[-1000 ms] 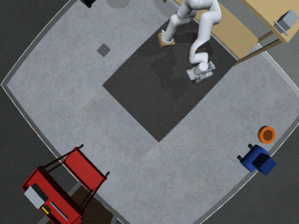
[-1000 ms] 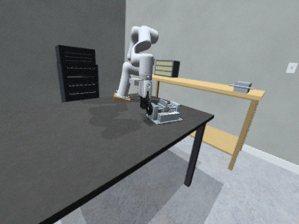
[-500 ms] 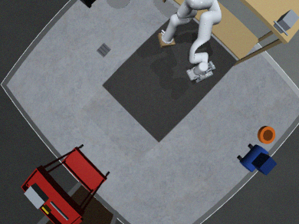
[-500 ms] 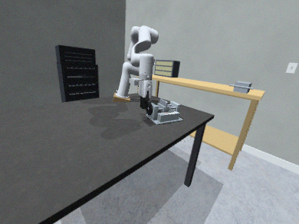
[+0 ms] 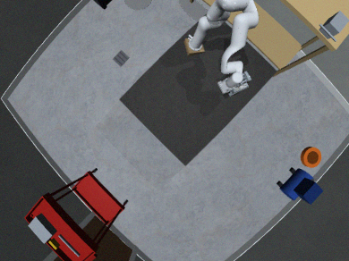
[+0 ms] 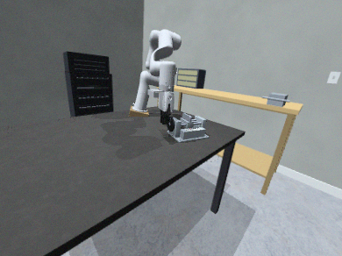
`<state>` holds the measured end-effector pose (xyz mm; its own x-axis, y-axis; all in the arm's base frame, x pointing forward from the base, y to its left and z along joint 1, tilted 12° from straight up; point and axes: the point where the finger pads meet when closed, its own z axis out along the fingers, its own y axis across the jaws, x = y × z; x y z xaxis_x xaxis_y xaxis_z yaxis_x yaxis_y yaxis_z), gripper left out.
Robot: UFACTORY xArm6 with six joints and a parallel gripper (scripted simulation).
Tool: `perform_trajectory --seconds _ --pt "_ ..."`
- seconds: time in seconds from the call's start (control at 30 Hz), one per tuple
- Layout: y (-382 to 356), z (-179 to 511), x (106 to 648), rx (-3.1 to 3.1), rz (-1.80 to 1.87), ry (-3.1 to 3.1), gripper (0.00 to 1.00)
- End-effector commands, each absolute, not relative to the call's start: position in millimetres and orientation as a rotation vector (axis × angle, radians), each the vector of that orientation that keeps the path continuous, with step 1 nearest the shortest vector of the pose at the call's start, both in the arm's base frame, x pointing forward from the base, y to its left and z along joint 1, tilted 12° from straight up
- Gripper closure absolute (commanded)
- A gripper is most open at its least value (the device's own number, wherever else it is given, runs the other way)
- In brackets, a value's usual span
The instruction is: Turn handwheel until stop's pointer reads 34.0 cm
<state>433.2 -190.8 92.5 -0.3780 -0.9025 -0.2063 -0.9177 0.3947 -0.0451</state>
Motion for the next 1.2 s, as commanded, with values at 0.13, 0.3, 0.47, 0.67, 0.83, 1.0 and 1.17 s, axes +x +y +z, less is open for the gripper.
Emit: perform_trajectory --seconds 0.13,0.3,0.47,0.67,0.83,1.0,1.17 --pt "-191.5 93.9 434.4 -1.622 0.108 2.451 0.94" --pt "-191.6 93.9 434.5 -1.622 0.108 2.451 0.94" --pt "-191.7 93.8 434.8 -1.622 0.108 2.451 0.94" --pt "-191.9 93.7 435.3 -1.622 0.108 2.451 0.94" --pt "-192.2 93.6 436.1 -1.622 0.108 2.451 0.94" --pt "-192.6 93.3 437.1 -1.622 0.108 2.451 0.94" --pt "-192.8 93.2 437.9 -1.622 0.108 2.451 0.94"
